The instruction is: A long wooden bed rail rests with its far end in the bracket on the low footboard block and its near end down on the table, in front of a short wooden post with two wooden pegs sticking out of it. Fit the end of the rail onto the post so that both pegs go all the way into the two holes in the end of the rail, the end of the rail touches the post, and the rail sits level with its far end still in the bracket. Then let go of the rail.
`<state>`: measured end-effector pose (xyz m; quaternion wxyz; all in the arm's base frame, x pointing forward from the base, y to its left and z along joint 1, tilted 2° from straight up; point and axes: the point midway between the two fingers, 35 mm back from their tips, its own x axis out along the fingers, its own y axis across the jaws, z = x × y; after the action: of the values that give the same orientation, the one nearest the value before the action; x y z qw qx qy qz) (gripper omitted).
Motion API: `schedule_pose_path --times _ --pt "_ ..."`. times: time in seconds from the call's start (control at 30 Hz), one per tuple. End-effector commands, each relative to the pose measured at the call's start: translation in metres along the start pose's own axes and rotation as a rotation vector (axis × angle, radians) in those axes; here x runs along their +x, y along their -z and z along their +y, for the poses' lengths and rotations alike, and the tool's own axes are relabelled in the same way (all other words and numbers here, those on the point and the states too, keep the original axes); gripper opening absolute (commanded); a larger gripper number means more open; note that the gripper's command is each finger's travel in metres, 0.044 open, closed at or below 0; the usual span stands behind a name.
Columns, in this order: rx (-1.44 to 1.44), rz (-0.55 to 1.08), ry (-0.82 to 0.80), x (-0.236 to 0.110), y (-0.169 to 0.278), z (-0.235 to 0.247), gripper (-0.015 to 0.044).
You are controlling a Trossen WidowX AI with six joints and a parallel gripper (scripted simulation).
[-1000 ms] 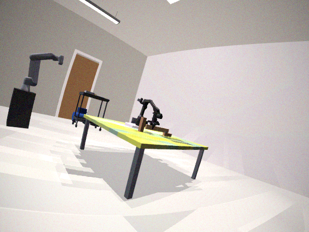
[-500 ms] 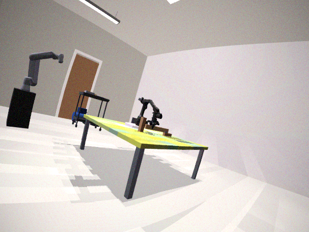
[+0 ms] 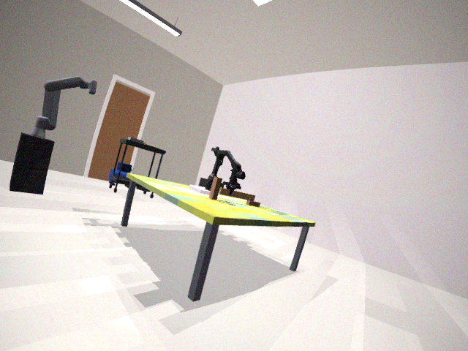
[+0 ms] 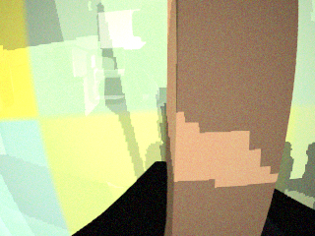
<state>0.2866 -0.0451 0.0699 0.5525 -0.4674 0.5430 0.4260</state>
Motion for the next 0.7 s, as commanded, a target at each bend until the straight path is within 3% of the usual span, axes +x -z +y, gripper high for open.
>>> schedule_pose_path --times 0.0,0.67 --pt "-0.001 -0.003 0.004 -0.0016 0.0019 -0.0008 0.0" --pt "-0.001 -0.002 0.004 0.0008 0.008 -0.0012 0.0"
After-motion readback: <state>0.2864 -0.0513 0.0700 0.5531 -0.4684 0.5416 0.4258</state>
